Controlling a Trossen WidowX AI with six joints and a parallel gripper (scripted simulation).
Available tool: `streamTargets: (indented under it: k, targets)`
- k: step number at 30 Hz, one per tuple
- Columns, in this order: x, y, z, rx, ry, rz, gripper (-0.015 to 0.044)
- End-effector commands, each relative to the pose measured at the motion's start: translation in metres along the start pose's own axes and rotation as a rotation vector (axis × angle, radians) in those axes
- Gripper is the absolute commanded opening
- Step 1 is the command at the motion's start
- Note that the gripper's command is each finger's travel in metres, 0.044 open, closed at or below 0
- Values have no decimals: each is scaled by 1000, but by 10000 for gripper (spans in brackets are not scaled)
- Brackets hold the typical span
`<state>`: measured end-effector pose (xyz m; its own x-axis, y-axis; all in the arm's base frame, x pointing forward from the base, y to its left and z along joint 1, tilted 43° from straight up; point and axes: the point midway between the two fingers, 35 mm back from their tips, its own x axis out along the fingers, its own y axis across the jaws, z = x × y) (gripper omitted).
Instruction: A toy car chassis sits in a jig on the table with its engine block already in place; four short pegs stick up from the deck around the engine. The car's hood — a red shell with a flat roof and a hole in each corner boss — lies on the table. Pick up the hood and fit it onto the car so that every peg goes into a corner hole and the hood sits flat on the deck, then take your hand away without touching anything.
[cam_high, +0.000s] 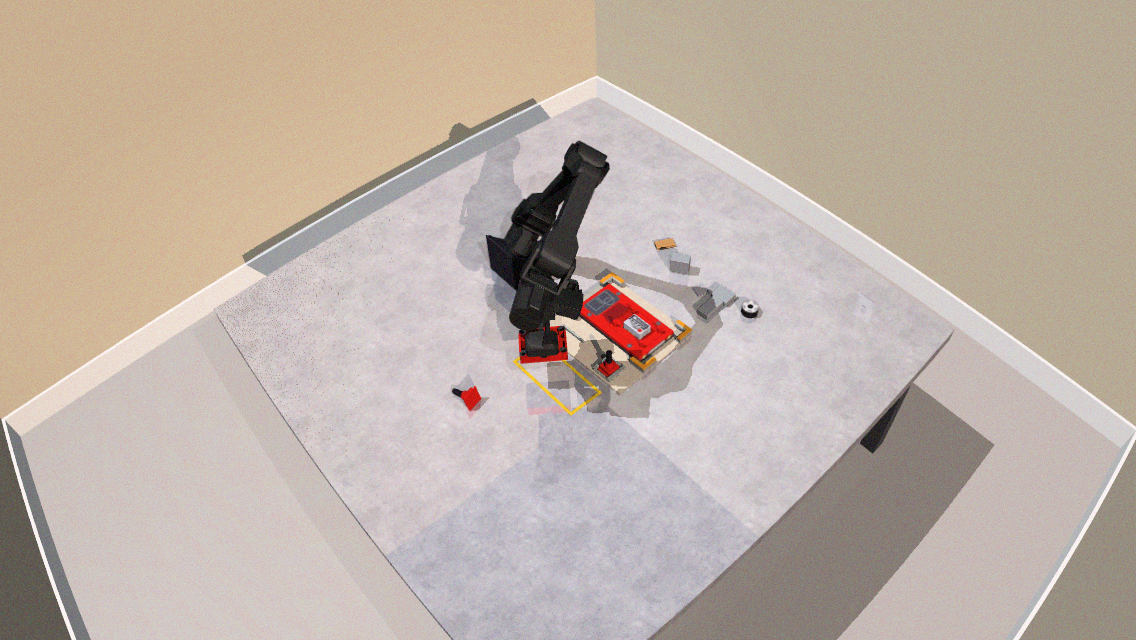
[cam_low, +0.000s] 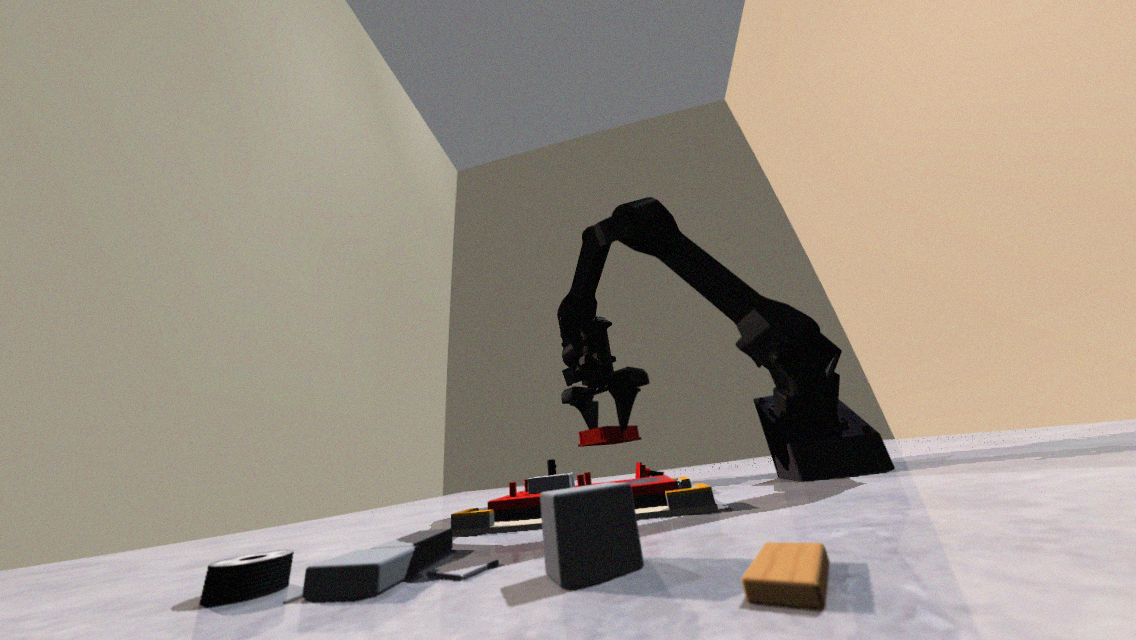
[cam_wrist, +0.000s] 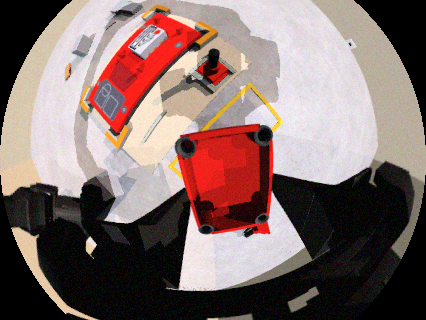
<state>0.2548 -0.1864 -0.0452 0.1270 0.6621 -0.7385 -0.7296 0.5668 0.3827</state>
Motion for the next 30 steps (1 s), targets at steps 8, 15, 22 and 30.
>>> streamTargets:
  k: [8,15,22,30]
  targets:
    - [-2,-2,-4,-207,6,-7,0]
    - [-2,-3,-6,-346,6,-8,0]
    - [1,-3,-6,-396,7,-8,0]
    - [41,-5,-6,-396,6,-9,0]
